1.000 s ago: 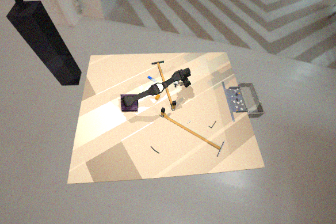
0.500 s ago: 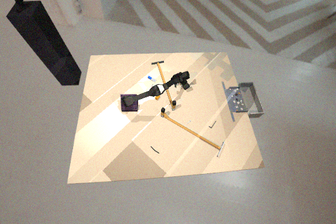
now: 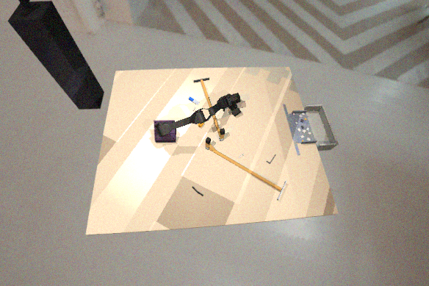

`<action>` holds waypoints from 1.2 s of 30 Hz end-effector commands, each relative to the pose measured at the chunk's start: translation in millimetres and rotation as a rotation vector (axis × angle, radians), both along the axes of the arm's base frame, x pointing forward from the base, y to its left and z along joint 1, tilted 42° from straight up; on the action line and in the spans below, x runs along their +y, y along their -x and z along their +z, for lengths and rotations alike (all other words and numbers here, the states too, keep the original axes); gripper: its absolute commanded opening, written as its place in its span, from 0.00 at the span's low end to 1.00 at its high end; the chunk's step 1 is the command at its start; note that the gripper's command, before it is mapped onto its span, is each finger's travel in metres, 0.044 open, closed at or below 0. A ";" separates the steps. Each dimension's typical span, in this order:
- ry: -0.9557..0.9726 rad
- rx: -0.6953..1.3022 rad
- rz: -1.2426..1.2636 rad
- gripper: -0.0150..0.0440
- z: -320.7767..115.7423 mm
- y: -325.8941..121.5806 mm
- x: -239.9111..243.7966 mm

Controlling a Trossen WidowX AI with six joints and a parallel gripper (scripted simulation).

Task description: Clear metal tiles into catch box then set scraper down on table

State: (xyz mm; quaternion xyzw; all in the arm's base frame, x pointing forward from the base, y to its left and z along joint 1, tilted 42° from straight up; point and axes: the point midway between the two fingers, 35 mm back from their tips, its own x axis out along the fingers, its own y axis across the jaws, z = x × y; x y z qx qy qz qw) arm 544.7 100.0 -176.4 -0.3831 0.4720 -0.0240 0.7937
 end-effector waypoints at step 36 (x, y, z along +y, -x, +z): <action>-0.018 0.017 -0.001 0.25 -22.7 53.1 34.0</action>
